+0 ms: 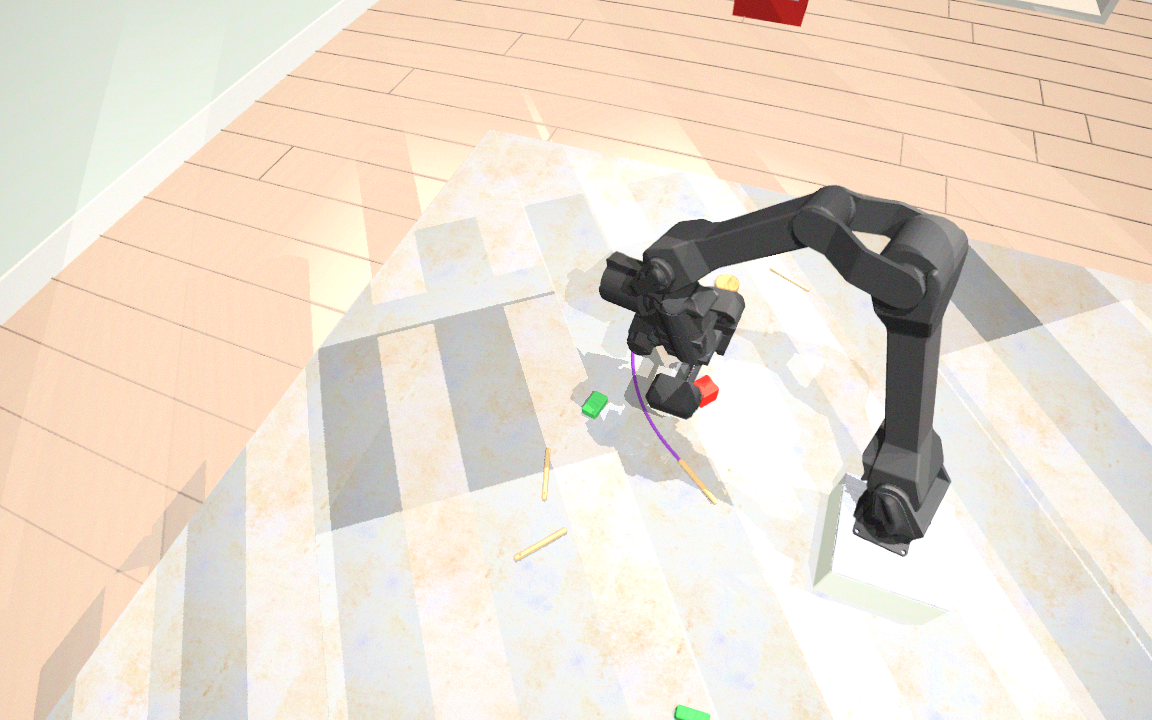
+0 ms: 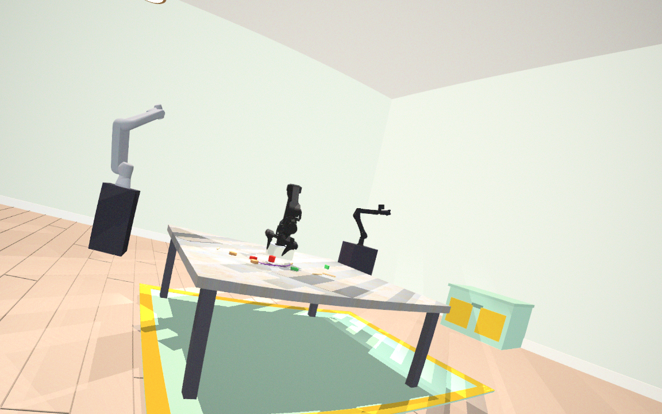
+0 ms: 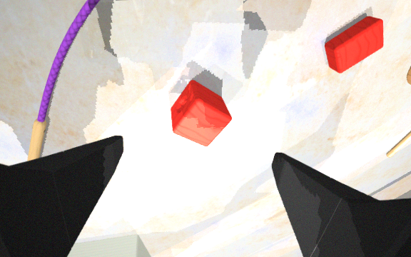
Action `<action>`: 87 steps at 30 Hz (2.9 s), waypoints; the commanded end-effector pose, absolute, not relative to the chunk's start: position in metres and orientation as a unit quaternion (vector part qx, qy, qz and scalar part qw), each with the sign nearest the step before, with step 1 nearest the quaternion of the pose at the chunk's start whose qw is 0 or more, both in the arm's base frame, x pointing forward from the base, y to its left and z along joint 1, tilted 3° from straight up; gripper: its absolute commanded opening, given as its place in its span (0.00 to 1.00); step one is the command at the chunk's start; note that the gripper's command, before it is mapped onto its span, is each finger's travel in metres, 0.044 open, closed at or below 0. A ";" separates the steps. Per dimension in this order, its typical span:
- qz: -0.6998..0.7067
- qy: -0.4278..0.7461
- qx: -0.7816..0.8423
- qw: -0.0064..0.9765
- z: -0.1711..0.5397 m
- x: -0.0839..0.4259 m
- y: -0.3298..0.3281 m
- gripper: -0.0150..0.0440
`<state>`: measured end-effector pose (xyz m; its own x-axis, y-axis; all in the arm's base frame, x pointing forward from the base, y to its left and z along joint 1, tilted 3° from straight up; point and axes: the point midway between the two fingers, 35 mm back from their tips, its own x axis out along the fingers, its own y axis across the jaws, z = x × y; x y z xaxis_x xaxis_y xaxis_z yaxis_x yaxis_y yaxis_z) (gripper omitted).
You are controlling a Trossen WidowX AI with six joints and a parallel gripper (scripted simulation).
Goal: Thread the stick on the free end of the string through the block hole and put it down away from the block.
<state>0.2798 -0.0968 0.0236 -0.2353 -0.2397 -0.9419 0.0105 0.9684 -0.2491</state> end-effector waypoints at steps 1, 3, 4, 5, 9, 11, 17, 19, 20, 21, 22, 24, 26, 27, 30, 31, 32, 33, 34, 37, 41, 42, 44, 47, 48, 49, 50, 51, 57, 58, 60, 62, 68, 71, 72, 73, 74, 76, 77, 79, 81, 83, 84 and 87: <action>0.206 0.705 -0.261 0.626 0.030 0.272 -0.103 1.00; 0.245 0.684 -0.292 0.621 0.031 0.272 -0.104 1.00; 0.264 0.673 -0.309 0.618 0.031 0.273 -0.105 1.00; 0.282 0.661 -0.325 0.614 0.032 0.273 -0.105 1.00; 0.351 0.609 -0.392 0.593 0.034 0.273 -0.108 1.00; 0.373 0.591 -0.415 0.582 0.034 0.273 -0.108 1.00; 0.375 0.590 -0.417 0.582 0.034 0.273 -0.108 1.00; 0.375 0.590 -0.417 0.582 0.034 0.273 -0.108 1.00; 0.375 0.590 -0.417 0.582 0.034 0.273 -0.108 1.00; 0.375 0.590 -0.417 0.582 0.034 0.273 -0.108 1.00; 0.375 0.590 -0.417 0.582 0.034 0.273 -0.108 1.00; 0.375 0.590 -0.417 0.582 0.034 0.273 -0.108 1.00; 0.375 0.590 -0.417 0.582 0.034 0.273 -0.108 1.00; 0.375 0.590 -0.417 0.582 0.034 0.273 -0.108 1.00; 0.375 0.590 -0.417 0.582 0.034 0.273 -0.108 1.00; 0.375 0.590 -0.417 0.582 0.034 0.273 -0.108 1.00; 0.375 0.590 -0.417 0.582 0.034 0.273 -0.108 1.00; 0.375 0.590 -0.417 0.582 0.034 0.274 -0.109 1.00; 0.375 0.590 -0.417 0.582 0.034 0.274 -0.109 1.00; 0.373 0.592 -0.416 0.581 0.034 0.274 -0.109 0.87; 0.373 0.592 -0.416 0.581 0.034 0.274 -0.109 0.69; 0.373 0.592 -0.416 0.581 0.034 0.274 -0.109 0.66; 0.373 0.592 -0.416 0.581 0.034 0.274 -0.109 0.66; 0.373 0.592 -0.416 0.581 0.034 0.274 -0.109 0.66; 0.373 0.592 -0.416 0.581 0.034 0.274 -0.109 0.66; 0.373 0.592 -0.416 0.581 0.034 0.274 -0.109 0.66; 0.373 0.592 -0.416 0.581 0.034 0.274 -0.109 0.66; 0.373 0.592 -0.416 0.581 0.034 0.274 -0.110 0.61; 0.373 0.592 -0.416 0.581 0.034 0.274 -0.110 0.34; 0.373 0.592 -0.416 0.581 0.034 0.274 -0.110 0.30; 0.373 0.592 -0.416 0.581 0.034 0.274 -0.110 0.25; 0.373 0.592 -0.416 0.581 0.034 0.274 -0.110 0.25; 0.373 0.592 -0.416 0.581 0.034 0.274 -0.110 0.25; 0.373 0.592 -0.416 0.581 0.034 0.274 -0.110 0.25; 0.373 0.592 -0.416 0.581 0.034 0.274 -0.110 0.25; 0.373 0.592 -0.416 0.581 0.034 0.274 -0.110 0.25; 0.373 0.592 -0.416 0.581 0.034 0.274 -0.110 0.25; 0.373 0.592 -0.416 0.581 0.034 0.274 -0.110 0.25; 0.373 0.592 -0.416 0.581 0.034 0.274 -0.110 0.30; 0.373 0.592 -0.416 0.581 0.034 0.274 -0.110 0.39; 0.373 0.592 -0.416 0.581 0.034 0.274 -0.110 0.48; 0.373 0.592 -0.416 0.581 0.034 0.274 -0.110 0.57; 0.373 0.592 -0.416 0.581 0.034 0.274 -0.110 0.61; 0.373 0.592 -0.416 0.581 0.034 0.274 -0.110 0.66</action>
<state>0.2739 -0.1095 0.0343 0.0207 -0.0590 -0.9980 -0.9260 0.3753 -0.0414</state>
